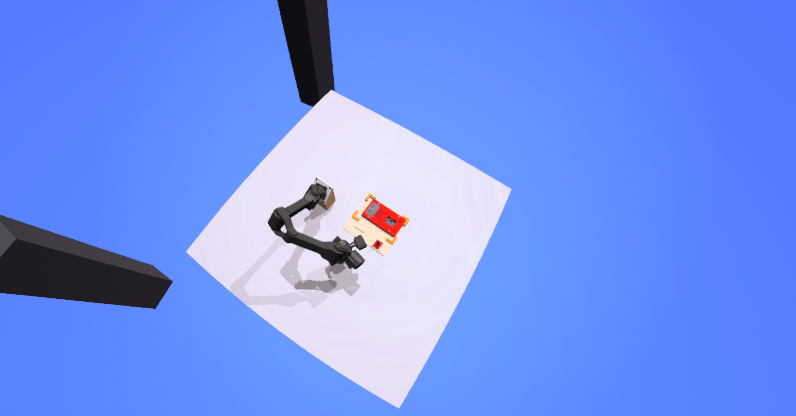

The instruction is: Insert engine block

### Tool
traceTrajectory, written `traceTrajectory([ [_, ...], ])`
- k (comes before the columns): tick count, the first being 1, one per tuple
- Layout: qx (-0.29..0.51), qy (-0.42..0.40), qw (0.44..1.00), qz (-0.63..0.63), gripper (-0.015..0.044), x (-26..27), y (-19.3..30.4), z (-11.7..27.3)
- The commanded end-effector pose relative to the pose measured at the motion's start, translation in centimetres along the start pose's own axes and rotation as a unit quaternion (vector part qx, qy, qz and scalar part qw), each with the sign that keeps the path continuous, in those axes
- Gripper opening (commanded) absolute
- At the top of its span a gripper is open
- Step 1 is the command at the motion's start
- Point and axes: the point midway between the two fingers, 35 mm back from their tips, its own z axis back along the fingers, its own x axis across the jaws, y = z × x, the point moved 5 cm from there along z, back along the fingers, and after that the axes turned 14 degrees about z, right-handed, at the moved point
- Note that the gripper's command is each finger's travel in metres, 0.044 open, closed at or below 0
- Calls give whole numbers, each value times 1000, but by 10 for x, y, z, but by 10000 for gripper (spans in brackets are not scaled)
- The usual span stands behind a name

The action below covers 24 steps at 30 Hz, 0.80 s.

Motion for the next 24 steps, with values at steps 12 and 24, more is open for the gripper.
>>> traceTrajectory([
  [12, -20, 60, 994, 93, 440, 16, -2, 8],
  [24, -20, 60, 994, 93, 440, 14, -3, -15],
])
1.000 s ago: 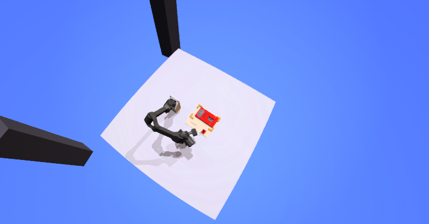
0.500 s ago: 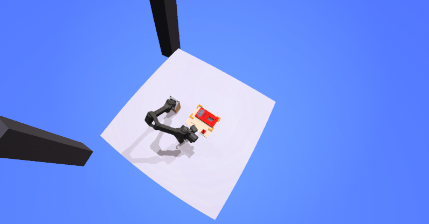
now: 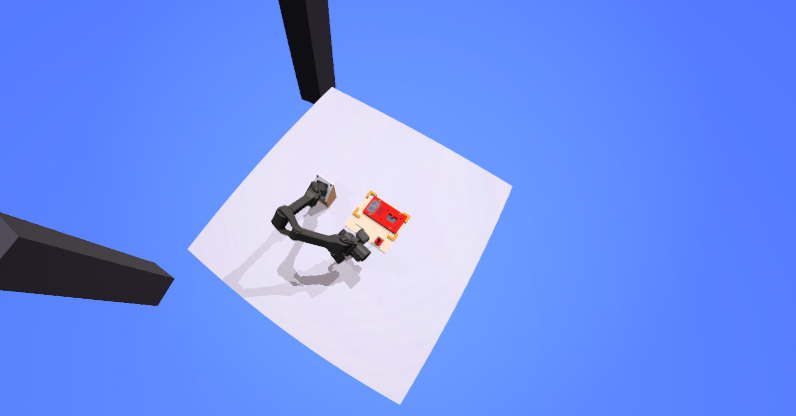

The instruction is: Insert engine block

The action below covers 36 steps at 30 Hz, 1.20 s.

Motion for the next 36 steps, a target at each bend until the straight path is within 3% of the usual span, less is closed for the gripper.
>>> traceTrajectory([
  [1, 0, 1, 1000, 2, 440, 0, 0, -5],
  [13, 0, 2, 1000, 2, 440, 0, 1, -22],
  [23, 0, 2, 1000, 2, 177, 0, 1, -22],
  [31, 0, 2, 1000, 2, 124, 0, 1, -22],
  [36, -9, -7, 1000, 15, 0, 0, -4, -19],
])
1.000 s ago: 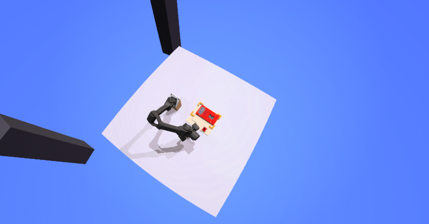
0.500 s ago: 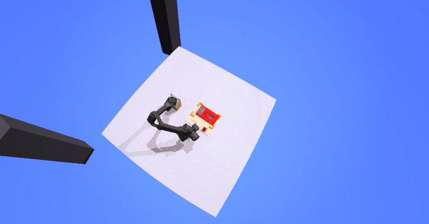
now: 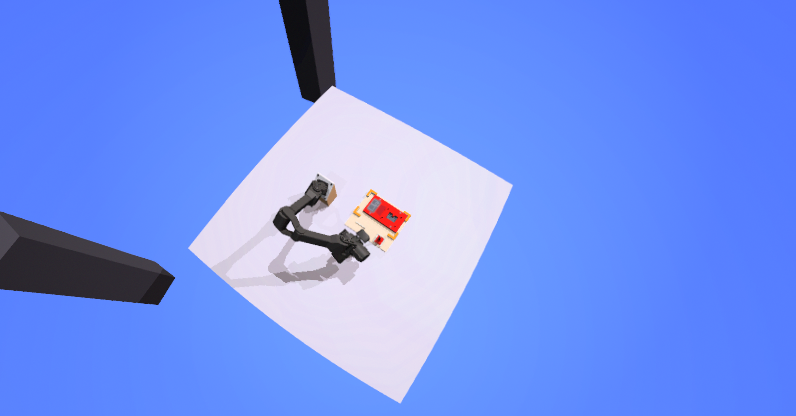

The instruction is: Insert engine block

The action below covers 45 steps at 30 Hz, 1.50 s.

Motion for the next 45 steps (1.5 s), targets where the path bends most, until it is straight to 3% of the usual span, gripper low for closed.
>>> traceTrajectory([
  [1, -12, -11, 1000, 12, 0, 0, -5, 3],
  [45, 1, -1, 1000, -6, 0, 1, 0, 124],
])
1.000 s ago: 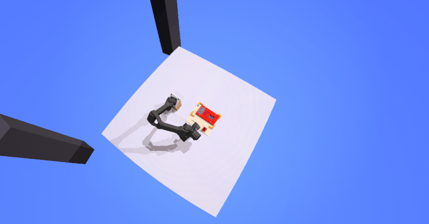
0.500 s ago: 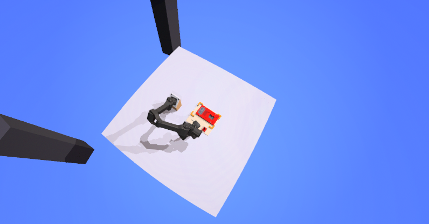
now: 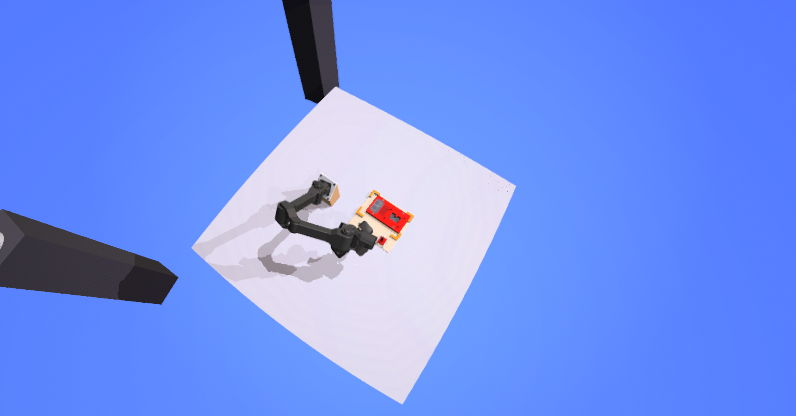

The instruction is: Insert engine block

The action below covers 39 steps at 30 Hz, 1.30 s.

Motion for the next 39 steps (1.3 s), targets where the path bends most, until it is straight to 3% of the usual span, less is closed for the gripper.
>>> traceTrajectory([
  [1, -3, 3, 1000, -1, 0, 1, -1, 3],
  [39, -6, -6, 999, 49, 0, 99, -50, -22],
])
